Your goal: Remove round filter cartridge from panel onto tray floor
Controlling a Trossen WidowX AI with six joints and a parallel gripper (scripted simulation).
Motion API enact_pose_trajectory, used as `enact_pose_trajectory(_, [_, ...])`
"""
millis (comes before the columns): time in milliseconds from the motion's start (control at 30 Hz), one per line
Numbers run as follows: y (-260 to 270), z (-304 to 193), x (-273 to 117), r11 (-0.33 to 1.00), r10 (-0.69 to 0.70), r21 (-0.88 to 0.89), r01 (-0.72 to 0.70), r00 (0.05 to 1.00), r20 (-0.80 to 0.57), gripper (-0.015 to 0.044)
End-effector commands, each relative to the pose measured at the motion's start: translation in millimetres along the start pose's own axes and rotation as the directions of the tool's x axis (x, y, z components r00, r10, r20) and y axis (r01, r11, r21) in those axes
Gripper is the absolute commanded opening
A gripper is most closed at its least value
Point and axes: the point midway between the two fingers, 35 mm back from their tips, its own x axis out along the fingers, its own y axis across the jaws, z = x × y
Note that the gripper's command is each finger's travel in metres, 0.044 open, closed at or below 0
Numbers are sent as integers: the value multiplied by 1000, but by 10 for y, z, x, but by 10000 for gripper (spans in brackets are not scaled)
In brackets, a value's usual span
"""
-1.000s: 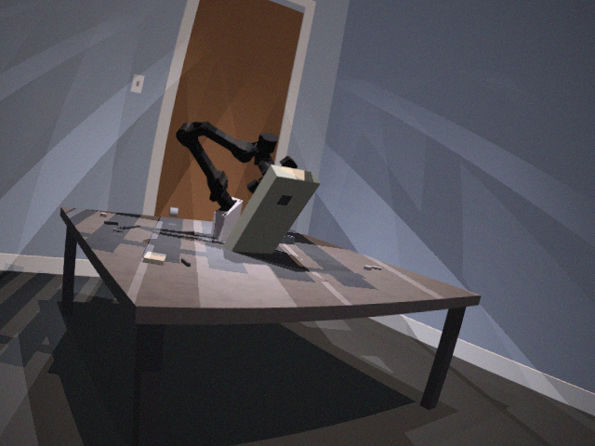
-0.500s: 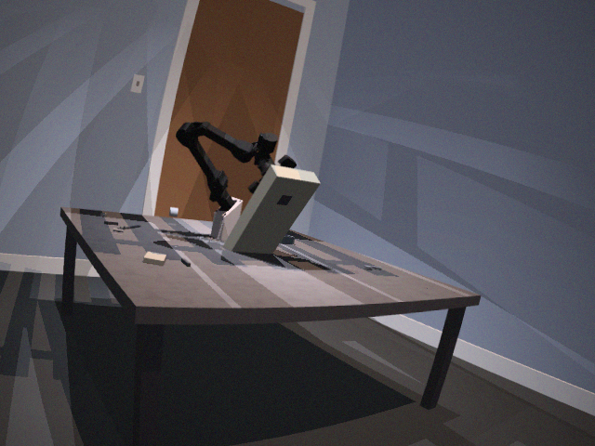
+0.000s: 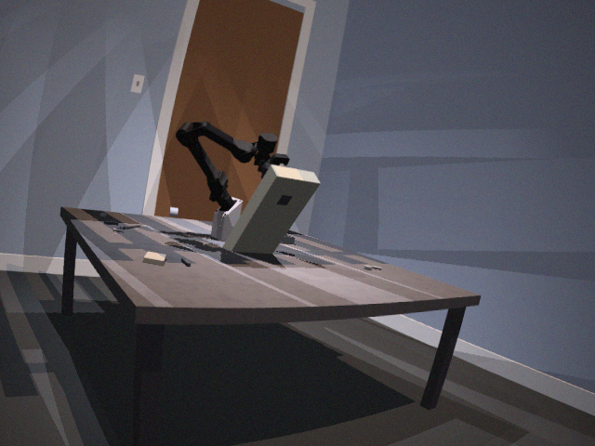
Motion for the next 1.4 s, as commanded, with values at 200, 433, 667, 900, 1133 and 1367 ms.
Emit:
enact_pose_trajectory(200, [-4,-4,58,941,7,338,-10,1000,9,0])
enact_pose_trajectory(433, [-4,-4,55,831,7,556,-11,1000,9,0])
enact_pose_trajectory(667, [-4,-4,52,677,8,736,-12,1000,9,0])
enact_pose_trajectory(900, [-5,13,-2,694,12,720,-17,1000,12,0])
enact_pose_trajectory(1133, [-5,55,-286,705,25,708,-32,999,20,0])
enact_pose_trajectory(1367, [-4,33,-580,720,21,693,-27,1000,17,0])
